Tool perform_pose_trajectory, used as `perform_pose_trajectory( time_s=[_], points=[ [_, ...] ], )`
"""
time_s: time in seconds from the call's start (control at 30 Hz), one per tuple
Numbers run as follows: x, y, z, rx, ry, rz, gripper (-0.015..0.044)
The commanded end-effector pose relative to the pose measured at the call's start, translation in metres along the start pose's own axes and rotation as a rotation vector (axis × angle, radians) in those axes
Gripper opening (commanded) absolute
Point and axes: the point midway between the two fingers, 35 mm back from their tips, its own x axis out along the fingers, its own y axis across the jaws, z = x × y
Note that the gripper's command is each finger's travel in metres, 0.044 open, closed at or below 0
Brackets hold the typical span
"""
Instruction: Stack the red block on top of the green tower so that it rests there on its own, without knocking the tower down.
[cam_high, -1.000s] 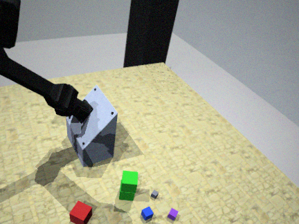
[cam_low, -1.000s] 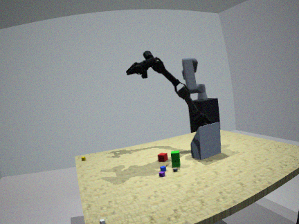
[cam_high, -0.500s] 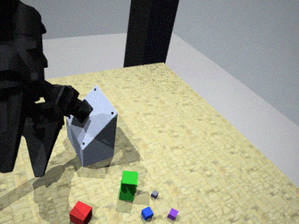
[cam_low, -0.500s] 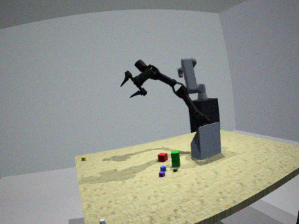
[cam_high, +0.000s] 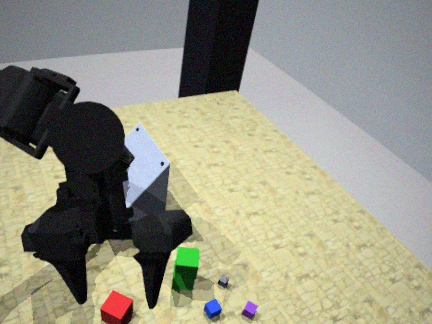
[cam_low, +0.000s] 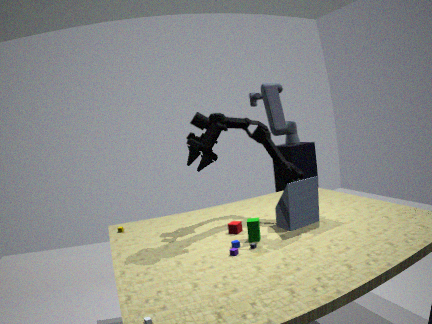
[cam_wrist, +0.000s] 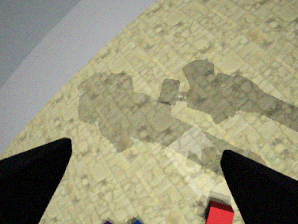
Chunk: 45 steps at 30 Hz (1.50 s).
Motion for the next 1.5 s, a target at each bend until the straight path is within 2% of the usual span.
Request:
perform_pose_trajectory(
  time_s=[0.0,0.3,0.6,1.1,1.47],
  points=[
    [0.025,-0.015,-0.04,-0.308,0.115,-0.059,0.044],
    [0.055,-0.061,-0.11,-0.909,0.391,-0.091,0.044],
    [0.065,-0.111,-0.167,-1.405,0.691,-0.003,0.044],
    [0.065,-0.116,-0.168,-1.448,0.721,0.013,0.044],
    [0.114,-0.143,-0.193,-1.448,0.72,0.01,0.044]
  ],
)
